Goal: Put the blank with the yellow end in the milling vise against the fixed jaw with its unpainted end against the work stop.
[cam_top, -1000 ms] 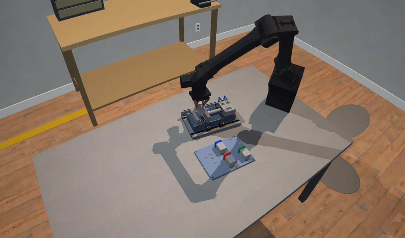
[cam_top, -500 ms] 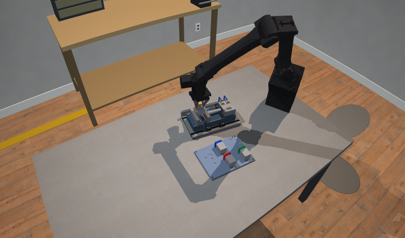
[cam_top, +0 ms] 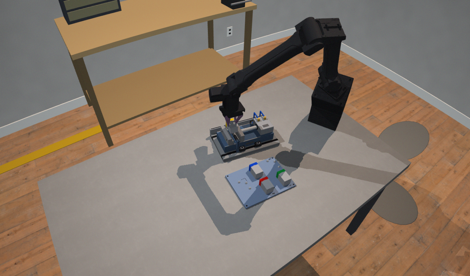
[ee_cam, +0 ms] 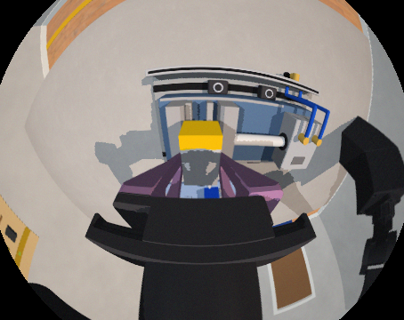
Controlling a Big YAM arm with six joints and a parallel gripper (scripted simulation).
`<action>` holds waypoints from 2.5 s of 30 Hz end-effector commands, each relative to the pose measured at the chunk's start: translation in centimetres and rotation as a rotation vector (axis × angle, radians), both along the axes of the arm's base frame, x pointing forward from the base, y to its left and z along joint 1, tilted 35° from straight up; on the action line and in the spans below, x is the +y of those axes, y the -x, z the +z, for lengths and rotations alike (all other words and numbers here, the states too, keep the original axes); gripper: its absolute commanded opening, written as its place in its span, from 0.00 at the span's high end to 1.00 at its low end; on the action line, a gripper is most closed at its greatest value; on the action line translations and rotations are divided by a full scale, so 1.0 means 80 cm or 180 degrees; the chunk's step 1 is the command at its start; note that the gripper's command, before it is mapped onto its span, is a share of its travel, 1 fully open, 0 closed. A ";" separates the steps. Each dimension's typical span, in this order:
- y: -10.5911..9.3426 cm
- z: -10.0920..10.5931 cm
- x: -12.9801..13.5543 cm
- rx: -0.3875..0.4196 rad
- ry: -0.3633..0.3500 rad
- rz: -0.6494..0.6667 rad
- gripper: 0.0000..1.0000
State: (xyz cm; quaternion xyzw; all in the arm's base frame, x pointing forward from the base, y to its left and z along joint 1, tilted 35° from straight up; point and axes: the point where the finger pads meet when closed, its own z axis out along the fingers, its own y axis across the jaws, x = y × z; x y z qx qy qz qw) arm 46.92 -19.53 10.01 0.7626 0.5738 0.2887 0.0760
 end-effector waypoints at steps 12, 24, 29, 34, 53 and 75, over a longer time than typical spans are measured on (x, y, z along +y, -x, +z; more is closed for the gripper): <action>-0.010 0.003 -0.004 -0.0034 0.0023 -0.0010 1.00; -0.010 0.003 -0.004 -0.0033 0.0023 -0.0010 1.00; -0.010 0.002 -0.003 -0.0032 0.0022 -0.0011 1.00; -0.010 0.000 -0.003 -0.0029 0.0020 -0.0010 1.00; -0.009 -0.001 -0.002 -0.0021 0.0014 -0.0014 1.00; -0.007 -0.006 0.000 -0.0013 0.0006 -0.0017 1.00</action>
